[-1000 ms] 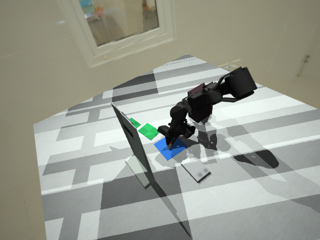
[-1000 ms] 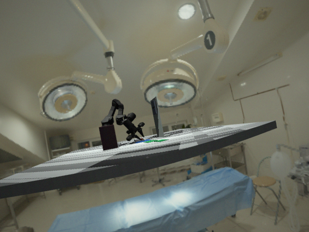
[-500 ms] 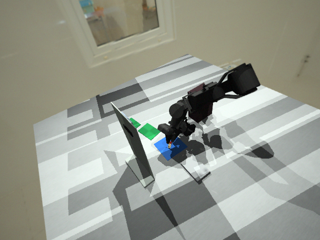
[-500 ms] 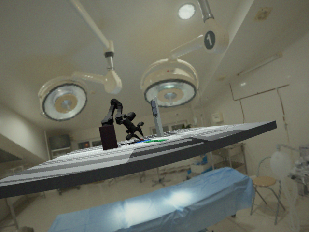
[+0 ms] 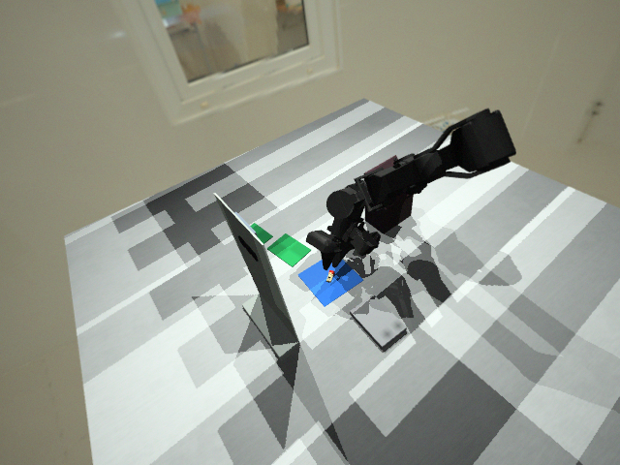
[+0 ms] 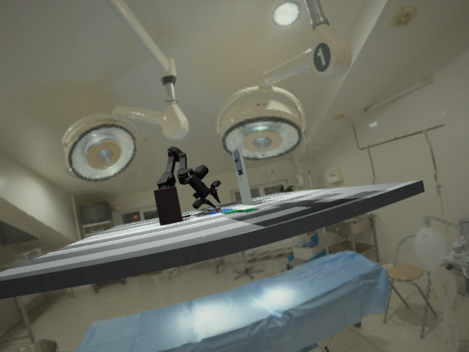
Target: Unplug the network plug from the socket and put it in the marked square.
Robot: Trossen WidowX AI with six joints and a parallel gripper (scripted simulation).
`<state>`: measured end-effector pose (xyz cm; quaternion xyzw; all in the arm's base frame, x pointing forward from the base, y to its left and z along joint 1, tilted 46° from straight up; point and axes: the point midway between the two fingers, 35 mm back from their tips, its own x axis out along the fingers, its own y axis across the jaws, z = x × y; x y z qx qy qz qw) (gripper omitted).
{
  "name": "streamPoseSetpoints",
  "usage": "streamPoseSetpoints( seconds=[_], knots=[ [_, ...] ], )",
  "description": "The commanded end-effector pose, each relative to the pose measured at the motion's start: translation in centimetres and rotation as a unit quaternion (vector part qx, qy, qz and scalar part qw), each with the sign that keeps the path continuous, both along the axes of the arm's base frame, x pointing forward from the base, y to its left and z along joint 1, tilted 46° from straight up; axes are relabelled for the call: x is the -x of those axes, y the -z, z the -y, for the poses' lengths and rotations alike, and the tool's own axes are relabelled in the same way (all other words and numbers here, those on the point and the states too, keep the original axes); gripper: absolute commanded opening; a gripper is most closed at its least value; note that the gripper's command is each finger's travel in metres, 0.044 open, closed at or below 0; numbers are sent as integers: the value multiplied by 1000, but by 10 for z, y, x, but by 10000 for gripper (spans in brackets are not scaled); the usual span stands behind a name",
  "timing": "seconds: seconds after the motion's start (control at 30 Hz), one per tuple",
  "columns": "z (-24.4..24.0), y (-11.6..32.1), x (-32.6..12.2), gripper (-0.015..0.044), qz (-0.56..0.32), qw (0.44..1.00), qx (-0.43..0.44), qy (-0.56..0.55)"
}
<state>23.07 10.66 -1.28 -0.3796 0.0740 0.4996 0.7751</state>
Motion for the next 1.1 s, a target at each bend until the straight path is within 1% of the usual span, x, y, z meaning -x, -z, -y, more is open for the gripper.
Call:
streamPoseSetpoints(
  seconds=[0.0,1.07],
  knots=[
    [2,-3,1,156,4,1000,-1,-2],
    [20,-9,-2,156,0,1000,8,-4]
  ],
)
